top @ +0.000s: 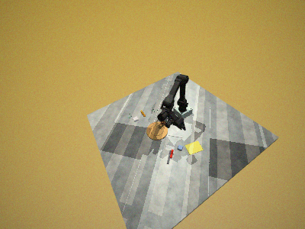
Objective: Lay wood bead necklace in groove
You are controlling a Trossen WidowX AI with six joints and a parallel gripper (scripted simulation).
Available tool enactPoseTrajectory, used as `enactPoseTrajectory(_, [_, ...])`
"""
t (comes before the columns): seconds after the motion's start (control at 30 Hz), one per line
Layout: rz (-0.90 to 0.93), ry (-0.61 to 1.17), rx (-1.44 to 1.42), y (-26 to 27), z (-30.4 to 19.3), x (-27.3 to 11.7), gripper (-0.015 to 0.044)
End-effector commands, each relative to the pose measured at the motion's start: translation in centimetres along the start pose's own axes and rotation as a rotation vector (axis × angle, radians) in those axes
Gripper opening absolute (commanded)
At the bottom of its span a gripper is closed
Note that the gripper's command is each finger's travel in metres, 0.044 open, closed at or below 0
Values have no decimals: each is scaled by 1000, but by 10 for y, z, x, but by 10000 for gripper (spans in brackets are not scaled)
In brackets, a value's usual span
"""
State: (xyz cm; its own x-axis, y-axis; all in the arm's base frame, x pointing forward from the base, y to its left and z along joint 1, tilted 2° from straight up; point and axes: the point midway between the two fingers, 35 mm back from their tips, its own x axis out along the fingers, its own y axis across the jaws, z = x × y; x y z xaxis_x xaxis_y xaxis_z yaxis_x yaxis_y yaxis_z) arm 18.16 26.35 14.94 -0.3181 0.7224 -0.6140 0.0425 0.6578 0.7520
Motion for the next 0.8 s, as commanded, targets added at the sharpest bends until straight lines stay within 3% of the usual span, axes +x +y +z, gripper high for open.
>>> enactPoseTrajectory(0.0, [-3, -3, -6, -1, 1, 0, 374])
enactPoseTrajectory(0.27, [-158, -115, -251, -47, 25, -18, 164])
enactPoseTrajectory(0.77, [-559, -109, -707, -145, 47, -67, 160])
